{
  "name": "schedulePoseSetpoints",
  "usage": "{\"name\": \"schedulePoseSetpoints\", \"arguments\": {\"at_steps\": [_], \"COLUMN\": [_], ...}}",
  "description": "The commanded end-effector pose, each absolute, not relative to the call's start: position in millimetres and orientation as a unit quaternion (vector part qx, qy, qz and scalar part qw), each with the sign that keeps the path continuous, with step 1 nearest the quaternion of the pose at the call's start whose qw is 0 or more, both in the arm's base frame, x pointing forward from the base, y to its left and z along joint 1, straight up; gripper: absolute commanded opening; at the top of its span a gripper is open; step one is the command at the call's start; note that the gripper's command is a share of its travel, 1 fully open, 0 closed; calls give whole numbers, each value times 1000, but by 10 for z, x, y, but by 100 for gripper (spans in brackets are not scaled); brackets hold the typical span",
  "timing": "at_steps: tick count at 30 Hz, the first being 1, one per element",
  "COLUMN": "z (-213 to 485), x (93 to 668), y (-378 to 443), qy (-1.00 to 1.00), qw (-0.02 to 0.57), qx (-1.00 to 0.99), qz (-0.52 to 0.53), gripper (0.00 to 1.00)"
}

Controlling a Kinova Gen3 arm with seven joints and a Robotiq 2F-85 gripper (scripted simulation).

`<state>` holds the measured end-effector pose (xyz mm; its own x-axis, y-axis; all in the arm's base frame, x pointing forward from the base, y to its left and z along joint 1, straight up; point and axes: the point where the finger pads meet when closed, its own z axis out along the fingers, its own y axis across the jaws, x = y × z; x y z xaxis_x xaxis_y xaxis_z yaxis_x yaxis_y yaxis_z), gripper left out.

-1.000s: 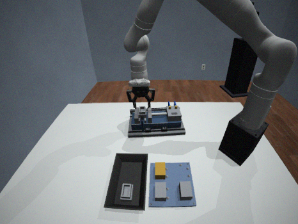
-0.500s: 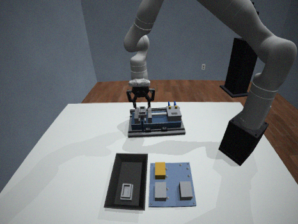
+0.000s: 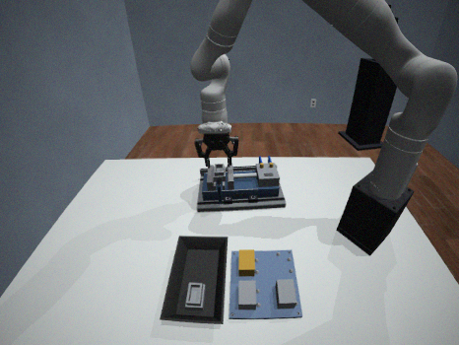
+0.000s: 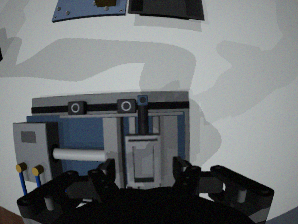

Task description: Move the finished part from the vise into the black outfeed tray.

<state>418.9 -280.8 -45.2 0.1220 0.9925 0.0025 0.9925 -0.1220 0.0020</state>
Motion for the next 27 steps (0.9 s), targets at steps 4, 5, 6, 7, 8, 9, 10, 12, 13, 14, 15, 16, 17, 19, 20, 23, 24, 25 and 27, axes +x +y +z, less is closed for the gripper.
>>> {"name": "schedulePoseSetpoints", "arguments": {"at_steps": [4,5,6,7,8,9,10,12,13,14,15,16,17,19,20,23,24,25,27], "z": [-463,-467,-472,-476,-481,-485,-490,-500,-500,-500,-505,-510,-515,-525,-530,-544,-549,-553,-561], "x": [4192,4192,4192,4192,4192,4193,4193,4193,4193,4193,4193,4193,4193,4193,4193,4193,4193,4193,4193], "y": [-2812,-2812,-2812,-2812,-2812,-2812,-2812,-2812,-2812,-2812,-2812,-2812,-2812,-2812,-2812,-2811,-2811,-2811,-2811], "qy": [-663,-662,-662,-662,-663,-663,-663,-663,-663,-663,-662,-662,-662,-663,-663,-662,-662,-662,-663], "qw": [-1,-1,-1,-1,-1,-1,-1,-1,-1,-1,-1,-1,-1,-1,-1,-1,-1,-1,-1], "qx": [-749,-749,-749,-749,-749,-749,-749,-749,-749,-749,-749,-749,-749,-749,-749,-749,-749,-749,-749], "qz": [-2,-2,-2,-2,-2,-2,-2,-2,-2,-2,-2,-2,-2,-2,-2,-2,-2,-2,-2], "gripper": [67,67,67,67,67,67,67,67,67,67,67,67,67,67,67,67,67,67,67]}}
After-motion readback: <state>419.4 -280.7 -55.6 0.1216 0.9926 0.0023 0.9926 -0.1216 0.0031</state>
